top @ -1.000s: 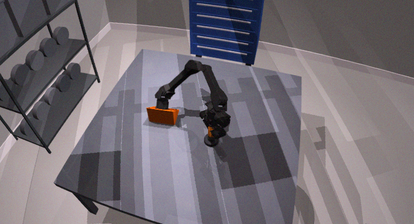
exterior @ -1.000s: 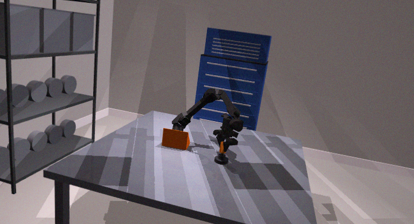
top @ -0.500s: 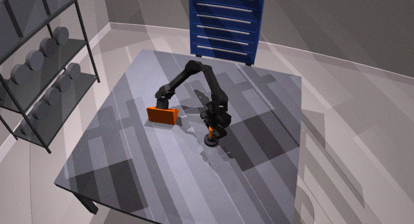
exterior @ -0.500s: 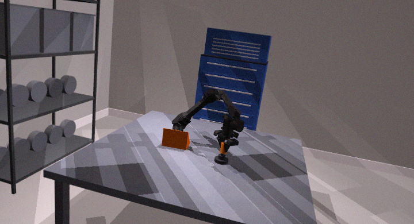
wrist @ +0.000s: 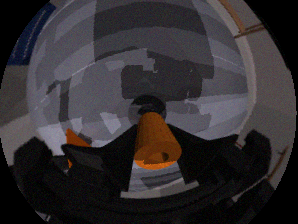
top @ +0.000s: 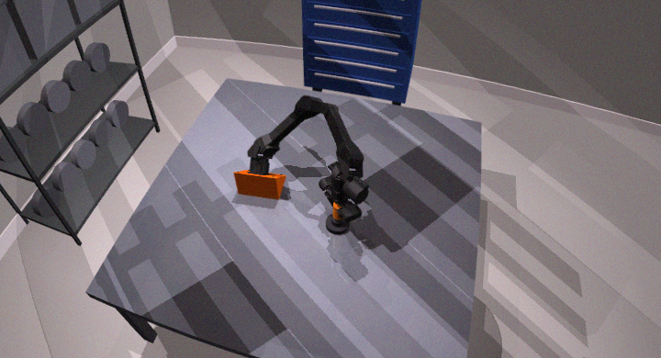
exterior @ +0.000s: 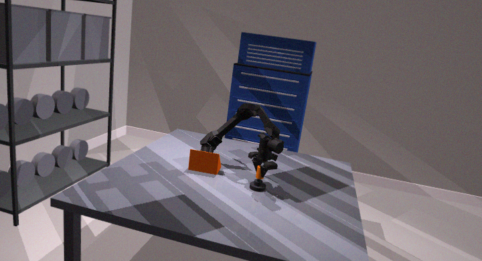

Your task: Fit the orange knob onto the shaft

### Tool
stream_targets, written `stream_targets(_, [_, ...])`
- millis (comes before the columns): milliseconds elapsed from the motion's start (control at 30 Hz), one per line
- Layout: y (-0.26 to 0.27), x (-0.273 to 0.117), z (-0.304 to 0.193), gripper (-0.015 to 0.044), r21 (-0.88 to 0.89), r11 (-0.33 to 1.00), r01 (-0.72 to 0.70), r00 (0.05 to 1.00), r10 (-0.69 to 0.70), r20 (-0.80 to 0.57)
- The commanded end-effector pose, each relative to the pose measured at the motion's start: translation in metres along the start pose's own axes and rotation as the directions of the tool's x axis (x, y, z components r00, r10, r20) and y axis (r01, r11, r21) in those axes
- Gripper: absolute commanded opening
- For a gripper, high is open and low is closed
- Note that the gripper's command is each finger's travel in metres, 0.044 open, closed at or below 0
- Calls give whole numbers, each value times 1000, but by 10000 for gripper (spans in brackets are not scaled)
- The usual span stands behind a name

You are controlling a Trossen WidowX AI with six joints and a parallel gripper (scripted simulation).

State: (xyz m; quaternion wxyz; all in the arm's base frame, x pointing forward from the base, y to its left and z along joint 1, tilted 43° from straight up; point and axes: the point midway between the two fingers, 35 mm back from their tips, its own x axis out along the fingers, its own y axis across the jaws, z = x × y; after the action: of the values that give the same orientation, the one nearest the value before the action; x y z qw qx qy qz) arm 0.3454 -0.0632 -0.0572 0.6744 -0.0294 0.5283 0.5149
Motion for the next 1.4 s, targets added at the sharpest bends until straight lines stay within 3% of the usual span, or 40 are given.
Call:
stream_targets(0, [4,-3,-2,0,5,1000,-5,1000,5,3])
stream_targets(133, [6,-4,-2,0,-21,1000,-5,1000,5,3])
stream_targets(333, [6,-3,-2,0,-203,979,-4,1000,5,3])
stream_targets(1367, [-1,-2,1,0,-203,979,-4,1000,4,3])
